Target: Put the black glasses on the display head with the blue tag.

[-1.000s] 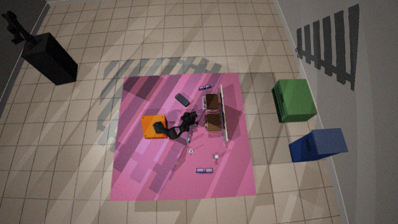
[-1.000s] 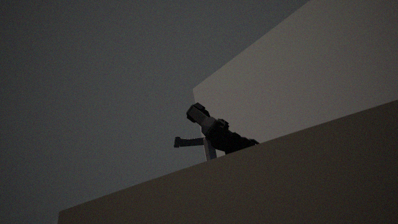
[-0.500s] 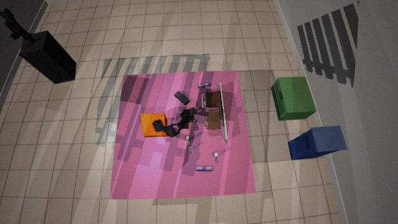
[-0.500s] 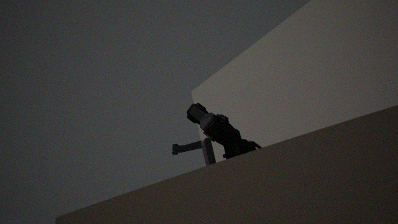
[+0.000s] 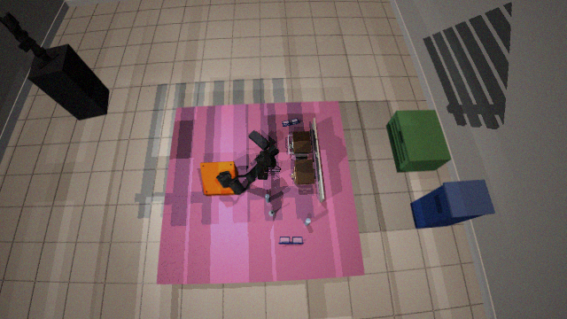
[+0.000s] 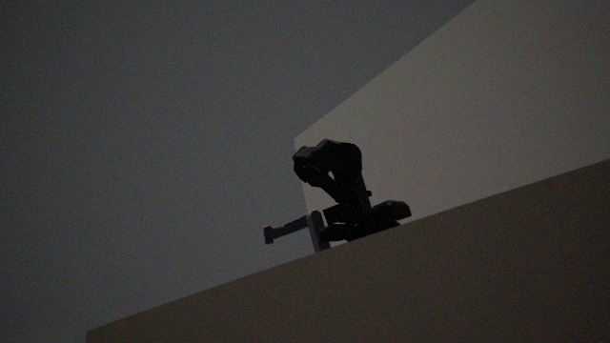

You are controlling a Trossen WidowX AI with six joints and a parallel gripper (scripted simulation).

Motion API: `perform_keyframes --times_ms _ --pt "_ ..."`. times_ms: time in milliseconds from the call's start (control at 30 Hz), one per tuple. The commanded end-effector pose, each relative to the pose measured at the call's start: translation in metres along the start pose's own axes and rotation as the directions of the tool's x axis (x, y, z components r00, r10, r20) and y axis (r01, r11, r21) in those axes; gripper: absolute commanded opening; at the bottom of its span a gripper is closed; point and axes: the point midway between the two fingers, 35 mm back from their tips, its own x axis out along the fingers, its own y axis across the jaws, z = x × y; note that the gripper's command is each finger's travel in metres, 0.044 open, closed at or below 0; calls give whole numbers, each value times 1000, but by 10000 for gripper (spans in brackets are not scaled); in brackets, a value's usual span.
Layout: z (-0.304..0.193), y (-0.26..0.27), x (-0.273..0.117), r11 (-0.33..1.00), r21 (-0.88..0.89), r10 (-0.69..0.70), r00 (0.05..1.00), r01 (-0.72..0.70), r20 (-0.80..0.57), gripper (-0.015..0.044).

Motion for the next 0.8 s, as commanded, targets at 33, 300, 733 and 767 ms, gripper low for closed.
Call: perform_keyframes --times_ms 33,300,733,767 --pt "3 -1 -7 1000 -2 12 1000 -12 6 0" --pt "25 -25 -8 992 -122 39 999 -39 -2 0" --pt "60 -82 -8 938 -339 71 997 -68 -2 0" --pt "62 -87 -8 932 -355 73 997 -69 -2 0"
